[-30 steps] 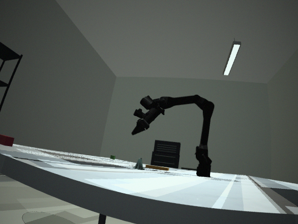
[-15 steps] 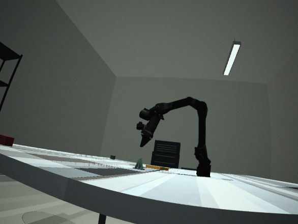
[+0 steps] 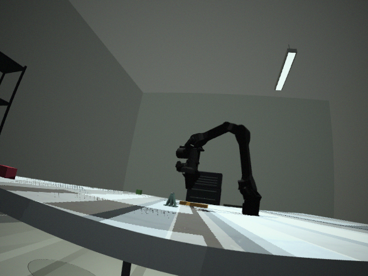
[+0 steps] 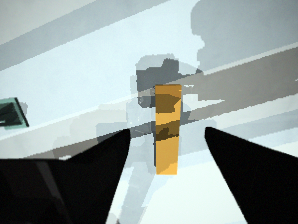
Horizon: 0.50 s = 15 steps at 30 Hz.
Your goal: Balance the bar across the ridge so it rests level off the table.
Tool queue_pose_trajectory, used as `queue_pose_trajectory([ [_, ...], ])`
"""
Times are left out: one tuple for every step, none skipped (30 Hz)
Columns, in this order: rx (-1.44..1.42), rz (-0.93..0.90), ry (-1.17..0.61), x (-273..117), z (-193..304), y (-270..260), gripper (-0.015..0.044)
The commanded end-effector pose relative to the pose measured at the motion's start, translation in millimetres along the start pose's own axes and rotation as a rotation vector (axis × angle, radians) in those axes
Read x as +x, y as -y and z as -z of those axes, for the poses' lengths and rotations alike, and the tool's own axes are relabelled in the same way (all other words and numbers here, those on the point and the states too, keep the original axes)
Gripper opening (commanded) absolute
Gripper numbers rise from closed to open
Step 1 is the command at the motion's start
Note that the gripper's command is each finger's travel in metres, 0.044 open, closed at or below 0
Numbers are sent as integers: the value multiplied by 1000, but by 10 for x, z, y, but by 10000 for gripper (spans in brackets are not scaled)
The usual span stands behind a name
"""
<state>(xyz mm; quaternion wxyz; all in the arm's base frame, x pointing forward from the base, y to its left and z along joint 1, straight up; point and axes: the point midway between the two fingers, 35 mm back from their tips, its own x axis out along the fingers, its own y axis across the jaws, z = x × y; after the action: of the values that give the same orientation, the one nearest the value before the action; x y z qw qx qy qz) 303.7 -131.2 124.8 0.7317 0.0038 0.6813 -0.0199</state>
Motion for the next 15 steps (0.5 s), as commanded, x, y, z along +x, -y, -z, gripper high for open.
queue_pose_trajectory([
  [32,-8,-41,36,70,68,315],
  [32,-8,-41,36,70,68,315],
  [32,-8,-41,48,69,69,315],
  [32,-8,-41,74,69,69,315],
  [32,-8,-41,109,68,70,315],
  [32,-8,-41,154,68,70,315],
  [32,-8,-41,212,69,70,315],
  [32,-8,-41,269,71,70,315],
  [32,-8,-41,329,75,69,315],
  [32,-8,-41,391,79,67,315],
  [32,-8,-41,444,85,66,315],
  [32,-8,-41,476,88,64,315],
  [32,-8,-41,487,90,64,315],
  [32,-8,-41,487,90,64,315],
  [32,-8,-41,487,90,64,315],
])
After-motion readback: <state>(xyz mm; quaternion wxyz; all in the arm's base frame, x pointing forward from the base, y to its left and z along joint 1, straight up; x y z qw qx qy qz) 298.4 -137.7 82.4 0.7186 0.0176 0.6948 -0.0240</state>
